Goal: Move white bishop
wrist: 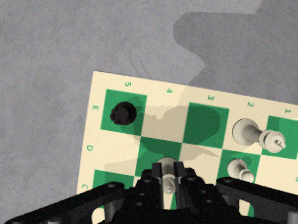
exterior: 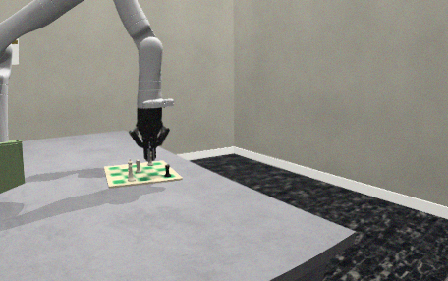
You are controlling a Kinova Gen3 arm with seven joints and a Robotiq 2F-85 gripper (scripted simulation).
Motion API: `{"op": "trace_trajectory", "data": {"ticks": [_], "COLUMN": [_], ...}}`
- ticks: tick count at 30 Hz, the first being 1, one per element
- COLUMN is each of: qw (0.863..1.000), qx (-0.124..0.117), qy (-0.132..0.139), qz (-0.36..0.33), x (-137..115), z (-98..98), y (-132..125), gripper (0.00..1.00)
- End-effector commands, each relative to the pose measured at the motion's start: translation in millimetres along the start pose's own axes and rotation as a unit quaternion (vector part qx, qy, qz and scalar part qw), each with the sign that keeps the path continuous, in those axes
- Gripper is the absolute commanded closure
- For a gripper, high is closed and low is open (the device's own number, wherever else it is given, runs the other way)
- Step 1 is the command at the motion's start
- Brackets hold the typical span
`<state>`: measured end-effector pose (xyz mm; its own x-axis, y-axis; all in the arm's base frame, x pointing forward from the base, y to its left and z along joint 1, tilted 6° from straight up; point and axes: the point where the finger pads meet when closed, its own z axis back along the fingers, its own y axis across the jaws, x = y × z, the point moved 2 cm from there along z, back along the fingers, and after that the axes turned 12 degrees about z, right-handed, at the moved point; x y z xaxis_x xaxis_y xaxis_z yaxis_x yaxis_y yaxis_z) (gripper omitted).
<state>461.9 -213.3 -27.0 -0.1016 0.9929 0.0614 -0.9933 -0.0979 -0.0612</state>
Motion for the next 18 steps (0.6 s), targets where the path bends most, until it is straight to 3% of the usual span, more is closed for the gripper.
{"op": "trace_trajectory", "data": {"ticks": [1,8,18], "qw": [1.0,1.0,1.0], "qx": [-0.012,-0.012,-0.012], "qy": [0.007,0.007,0.007], "qz": [0.001,0.001,0.001], "x": [-3.6,-3.1,-3.0], "z": [32.1,68.7,72.0], "y": [-7.3,-6.4,-6.3], "gripper": [1.0,1.0,1.0]}}
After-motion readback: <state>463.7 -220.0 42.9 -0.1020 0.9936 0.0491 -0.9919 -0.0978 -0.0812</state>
